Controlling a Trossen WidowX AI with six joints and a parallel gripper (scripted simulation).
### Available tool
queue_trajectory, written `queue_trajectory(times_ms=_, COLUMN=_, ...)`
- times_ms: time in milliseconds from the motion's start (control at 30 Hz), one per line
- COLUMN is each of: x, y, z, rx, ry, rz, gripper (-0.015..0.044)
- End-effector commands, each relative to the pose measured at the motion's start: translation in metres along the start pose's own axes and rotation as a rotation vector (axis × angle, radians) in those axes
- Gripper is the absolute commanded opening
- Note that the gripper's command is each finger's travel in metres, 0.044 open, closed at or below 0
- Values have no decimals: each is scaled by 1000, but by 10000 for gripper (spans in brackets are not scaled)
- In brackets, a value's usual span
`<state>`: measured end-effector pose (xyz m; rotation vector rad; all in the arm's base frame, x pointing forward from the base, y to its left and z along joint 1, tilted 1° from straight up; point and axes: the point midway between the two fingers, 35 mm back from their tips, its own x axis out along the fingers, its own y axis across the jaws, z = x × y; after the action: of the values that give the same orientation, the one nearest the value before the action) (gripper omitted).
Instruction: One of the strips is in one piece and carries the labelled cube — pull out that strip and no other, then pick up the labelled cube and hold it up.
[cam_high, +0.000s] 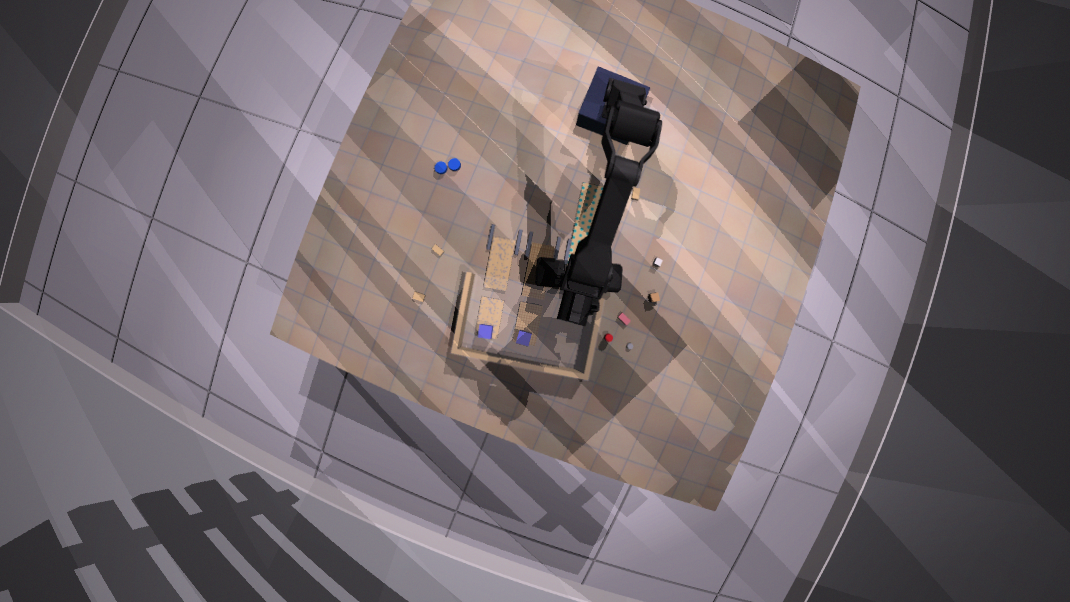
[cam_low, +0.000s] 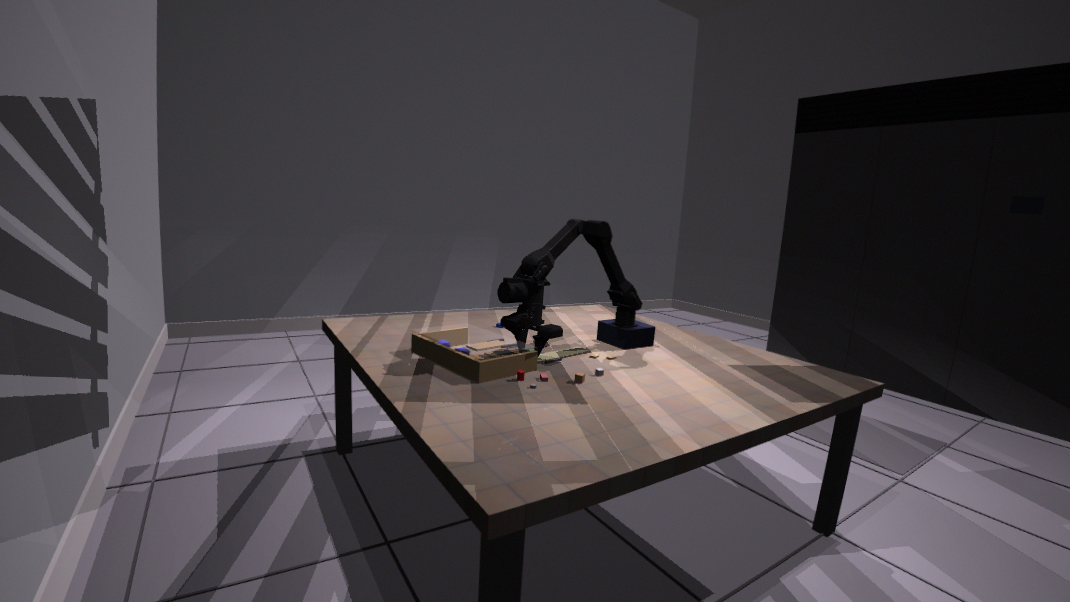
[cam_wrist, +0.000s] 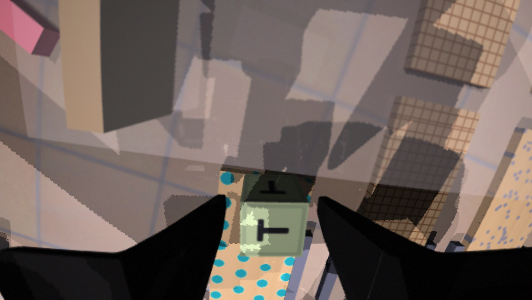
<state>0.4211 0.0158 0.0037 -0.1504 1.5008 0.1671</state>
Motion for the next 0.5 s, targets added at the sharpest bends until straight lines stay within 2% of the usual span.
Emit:
queue_trajectory(times_ms=0, x=5, y=1, z=-2, rx=5, ry=9, rz=3, gripper=250)
queue_trajectory(times_ms=133, x=5, y=1, z=-2, rx=5, ry=9, rz=3, gripper=250)
queue_trajectory(times_ms=267, x=3, y=0, z=-1, rx=0, ry=5, rz=1, gripper=145)
queue_trajectory(times_ms=467, x=3, y=0, z=-1, rx=0, ry=5, rz=1, gripper=105)
